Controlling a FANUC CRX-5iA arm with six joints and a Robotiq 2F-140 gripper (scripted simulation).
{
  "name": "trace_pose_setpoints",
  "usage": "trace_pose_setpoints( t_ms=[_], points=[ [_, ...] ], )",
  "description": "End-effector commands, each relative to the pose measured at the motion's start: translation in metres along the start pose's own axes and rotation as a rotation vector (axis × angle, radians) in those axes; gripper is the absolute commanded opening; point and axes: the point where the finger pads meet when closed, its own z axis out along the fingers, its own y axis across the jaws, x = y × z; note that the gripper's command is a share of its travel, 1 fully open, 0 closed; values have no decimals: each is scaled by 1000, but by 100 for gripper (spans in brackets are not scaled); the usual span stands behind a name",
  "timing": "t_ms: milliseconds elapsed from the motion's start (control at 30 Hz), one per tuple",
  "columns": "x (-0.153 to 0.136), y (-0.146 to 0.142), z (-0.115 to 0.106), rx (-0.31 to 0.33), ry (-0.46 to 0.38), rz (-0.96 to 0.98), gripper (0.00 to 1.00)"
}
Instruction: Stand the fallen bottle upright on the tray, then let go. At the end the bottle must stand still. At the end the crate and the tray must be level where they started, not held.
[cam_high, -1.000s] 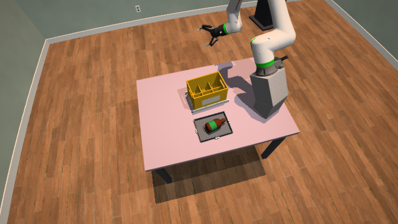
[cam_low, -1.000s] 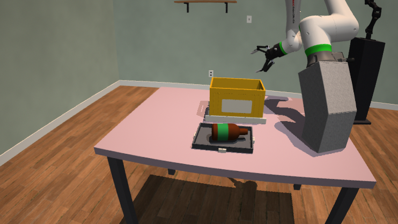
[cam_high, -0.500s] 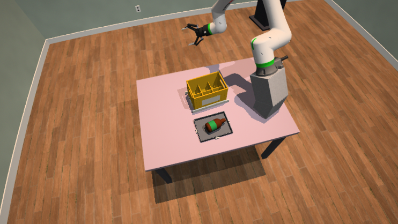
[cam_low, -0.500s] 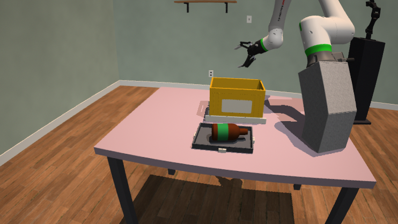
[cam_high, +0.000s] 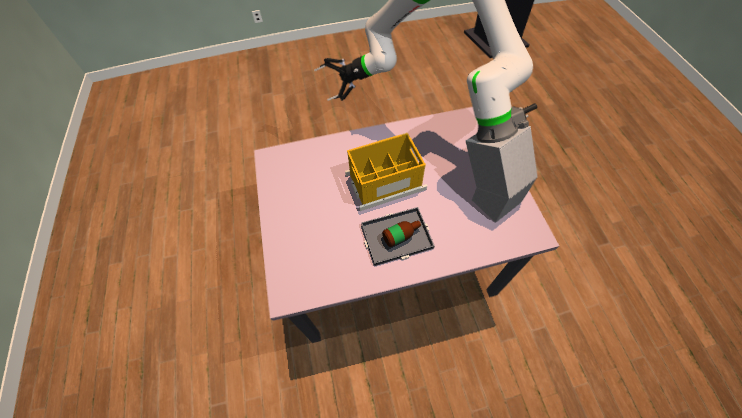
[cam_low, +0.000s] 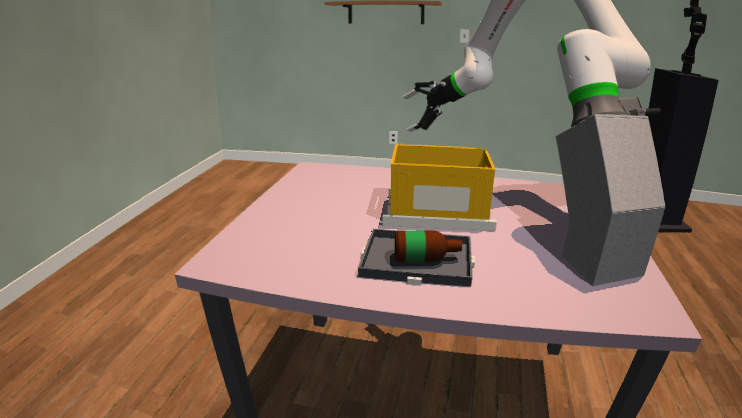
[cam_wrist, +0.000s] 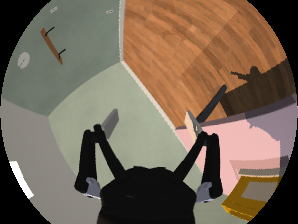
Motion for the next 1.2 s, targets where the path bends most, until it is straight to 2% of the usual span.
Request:
trace_pose_setpoints(
  t_ms=[0, 33, 133, 233, 333, 367, 467, 567, 600, 700, 733, 867, 900, 1100, 1133, 1167],
  points=[
    [-44, 8, 29, -38, -12, 47, 100],
    [-59, 10, 36, -47, -16, 62, 100],
    [-60, 11, 37, -47, -16, 63, 100],
    [-111, 19, 54, -73, -29, 108, 100],
    [-130, 22, 60, -82, -33, 124, 100],
    [-149, 25, 64, -90, -36, 139, 100],
    [-180, 31, 71, -104, -42, 164, 100],
    [-186, 32, 71, -106, -43, 169, 100],
    [-205, 35, 74, -114, -46, 184, 100],
    [-205, 35, 74, -114, -46, 184, 100],
    [-225, 38, 76, -122, -49, 199, 100],
    [-225, 38, 76, -122, -49, 199, 100],
    [-244, 41, 78, -129, -52, 214, 100],
    [-244, 41, 78, -129, -52, 214, 100],
    [-264, 44, 78, -136, -54, 228, 100],
    [-264, 44, 78, -136, -54, 228, 100]
  ],
)
